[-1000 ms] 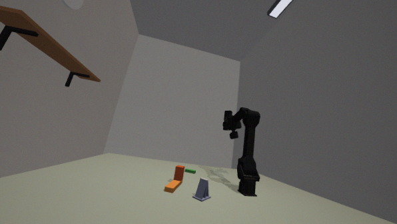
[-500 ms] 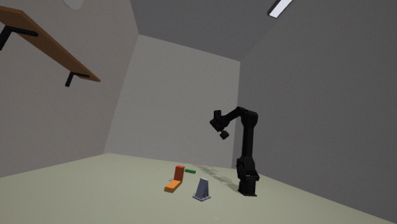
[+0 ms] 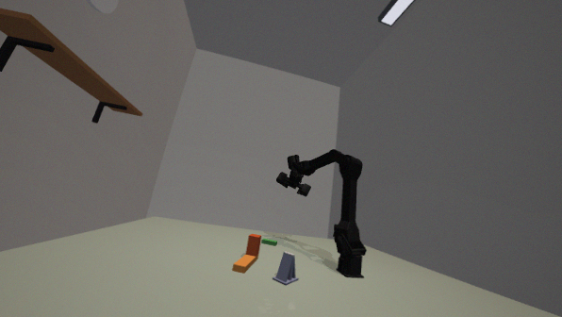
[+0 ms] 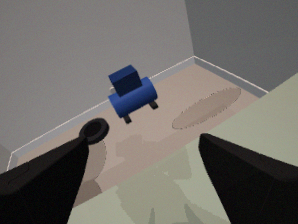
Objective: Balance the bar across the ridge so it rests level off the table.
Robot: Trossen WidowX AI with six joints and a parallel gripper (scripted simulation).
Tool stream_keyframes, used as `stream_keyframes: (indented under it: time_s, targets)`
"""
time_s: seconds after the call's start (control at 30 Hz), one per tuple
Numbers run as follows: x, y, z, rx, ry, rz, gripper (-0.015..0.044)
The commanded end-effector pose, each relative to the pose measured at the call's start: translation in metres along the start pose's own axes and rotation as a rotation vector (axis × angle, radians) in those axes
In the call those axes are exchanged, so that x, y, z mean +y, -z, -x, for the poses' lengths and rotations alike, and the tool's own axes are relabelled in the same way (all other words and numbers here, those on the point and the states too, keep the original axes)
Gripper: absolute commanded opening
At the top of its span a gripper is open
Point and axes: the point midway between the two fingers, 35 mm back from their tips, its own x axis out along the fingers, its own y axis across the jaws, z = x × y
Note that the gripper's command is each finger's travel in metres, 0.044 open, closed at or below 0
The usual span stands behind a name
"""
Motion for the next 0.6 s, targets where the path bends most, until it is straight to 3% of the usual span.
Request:
stream_keyframes:
  time_s: [0.0, 0.57]
  targets:
    - [0.017, 0.018, 0.009, 0.06, -0.046, 0.125, 0.0315]
    - [0.083, 0.115, 0.077, 0.314, -0.323, 0.75, 0.0315]
